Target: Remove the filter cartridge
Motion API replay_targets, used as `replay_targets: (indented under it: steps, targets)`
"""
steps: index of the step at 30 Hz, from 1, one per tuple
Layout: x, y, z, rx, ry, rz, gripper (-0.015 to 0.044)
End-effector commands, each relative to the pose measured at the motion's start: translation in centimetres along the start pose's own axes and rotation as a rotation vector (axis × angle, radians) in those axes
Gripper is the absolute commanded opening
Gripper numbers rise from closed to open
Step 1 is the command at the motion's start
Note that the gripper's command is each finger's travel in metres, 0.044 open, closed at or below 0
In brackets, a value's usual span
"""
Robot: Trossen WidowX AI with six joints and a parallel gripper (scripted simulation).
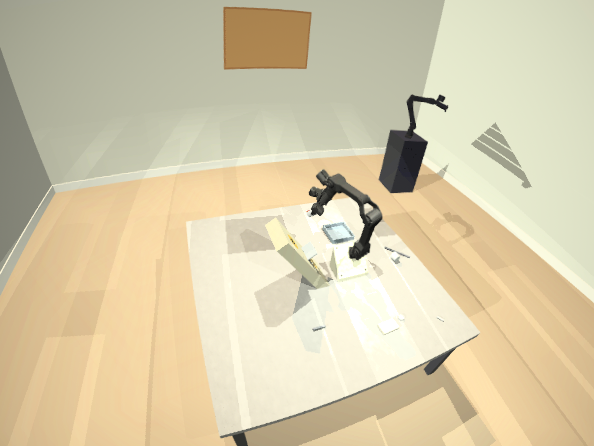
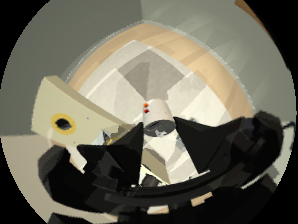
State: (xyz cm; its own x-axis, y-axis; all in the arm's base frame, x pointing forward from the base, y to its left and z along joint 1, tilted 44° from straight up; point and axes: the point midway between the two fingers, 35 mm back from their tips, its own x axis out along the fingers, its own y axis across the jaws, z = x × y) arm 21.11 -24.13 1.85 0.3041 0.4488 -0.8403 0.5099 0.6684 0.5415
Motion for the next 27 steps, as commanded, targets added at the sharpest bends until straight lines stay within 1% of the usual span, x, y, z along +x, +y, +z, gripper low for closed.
replay_targets:
  steps: [1, 8, 17, 27]
  targets:
    - [0.4, -3.5, -0.7, 0.176, -0.011, -0.091, 0.0000]
    - [0.8, -8.2, -1.8, 0.426, -0.046, -0.220, 0.0000]
    - [1.0, -8.7, -2.2, 0.446, -0.049, -0.233, 0.0000]
    - [3.5, -14.5, -7.4, 0.647, -0.058, -0.364, 0.0000]
